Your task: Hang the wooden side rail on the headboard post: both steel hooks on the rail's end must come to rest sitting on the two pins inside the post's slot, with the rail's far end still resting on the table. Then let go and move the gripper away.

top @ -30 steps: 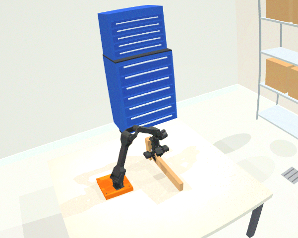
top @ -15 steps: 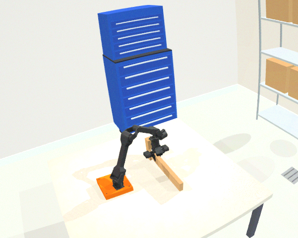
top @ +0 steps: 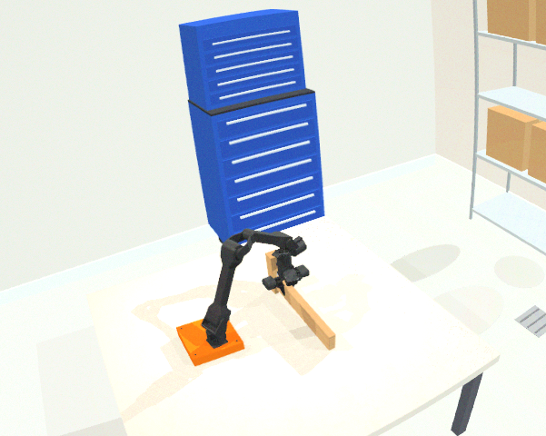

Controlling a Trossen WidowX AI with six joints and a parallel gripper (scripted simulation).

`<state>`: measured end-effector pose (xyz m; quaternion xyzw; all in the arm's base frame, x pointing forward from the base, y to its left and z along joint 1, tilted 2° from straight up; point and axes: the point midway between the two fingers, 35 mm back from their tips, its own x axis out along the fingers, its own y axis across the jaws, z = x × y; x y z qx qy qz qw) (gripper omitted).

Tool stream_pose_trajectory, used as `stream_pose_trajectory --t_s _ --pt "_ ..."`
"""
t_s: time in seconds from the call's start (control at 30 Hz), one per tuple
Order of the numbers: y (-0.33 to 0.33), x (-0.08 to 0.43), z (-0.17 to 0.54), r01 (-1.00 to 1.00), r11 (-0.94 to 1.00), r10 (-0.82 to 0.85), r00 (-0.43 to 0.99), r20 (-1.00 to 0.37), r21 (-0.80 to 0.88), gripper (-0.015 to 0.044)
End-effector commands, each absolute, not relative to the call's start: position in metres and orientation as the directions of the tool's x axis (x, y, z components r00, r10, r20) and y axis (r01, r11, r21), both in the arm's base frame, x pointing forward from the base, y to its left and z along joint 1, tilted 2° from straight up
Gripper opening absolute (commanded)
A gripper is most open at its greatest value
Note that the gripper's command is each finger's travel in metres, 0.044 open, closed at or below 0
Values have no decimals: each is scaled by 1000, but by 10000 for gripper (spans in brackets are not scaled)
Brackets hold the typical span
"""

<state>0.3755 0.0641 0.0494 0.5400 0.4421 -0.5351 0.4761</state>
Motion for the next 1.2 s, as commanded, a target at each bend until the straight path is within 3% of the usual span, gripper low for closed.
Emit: stream_pose_trajectory --t_s 0.0,1.17 --pt "66 376 52 986 -158 -27 43 -999 47 0" --pt "68 378 54 986 -158 -27 43 -999 47 0"
